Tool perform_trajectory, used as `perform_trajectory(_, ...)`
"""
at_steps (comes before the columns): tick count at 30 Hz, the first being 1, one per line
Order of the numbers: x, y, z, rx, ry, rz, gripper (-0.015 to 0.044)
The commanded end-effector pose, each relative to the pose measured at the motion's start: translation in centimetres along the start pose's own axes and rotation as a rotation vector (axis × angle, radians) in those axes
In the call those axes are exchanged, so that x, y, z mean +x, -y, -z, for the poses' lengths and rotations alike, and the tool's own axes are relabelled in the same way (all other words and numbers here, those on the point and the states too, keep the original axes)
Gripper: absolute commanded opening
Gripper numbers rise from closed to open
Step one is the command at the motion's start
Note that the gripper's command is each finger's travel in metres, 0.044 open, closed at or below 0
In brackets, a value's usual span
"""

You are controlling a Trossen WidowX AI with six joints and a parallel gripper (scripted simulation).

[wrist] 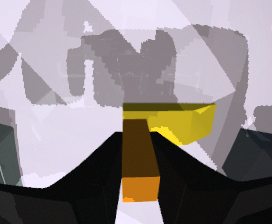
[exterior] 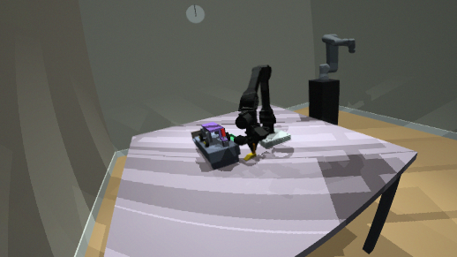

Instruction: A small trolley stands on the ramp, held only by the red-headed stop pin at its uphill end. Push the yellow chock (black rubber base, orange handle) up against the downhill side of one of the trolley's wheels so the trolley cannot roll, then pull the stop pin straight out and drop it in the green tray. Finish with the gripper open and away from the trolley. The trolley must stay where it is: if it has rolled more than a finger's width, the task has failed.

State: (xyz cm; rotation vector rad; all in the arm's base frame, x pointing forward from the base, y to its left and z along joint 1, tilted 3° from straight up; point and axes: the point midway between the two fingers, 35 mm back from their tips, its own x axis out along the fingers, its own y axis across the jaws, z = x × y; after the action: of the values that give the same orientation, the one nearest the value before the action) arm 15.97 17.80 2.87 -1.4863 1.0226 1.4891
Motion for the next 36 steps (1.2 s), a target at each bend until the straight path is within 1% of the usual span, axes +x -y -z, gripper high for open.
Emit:
perform_trajectory(1, -1.1, 0.1, -0.1, -0.001, -0.001, 0.002, 0.0000)
perform_trajectory(36, -10.7, -0.6, 0.2, -0.003, -0.004, -0.002, 0.0000)
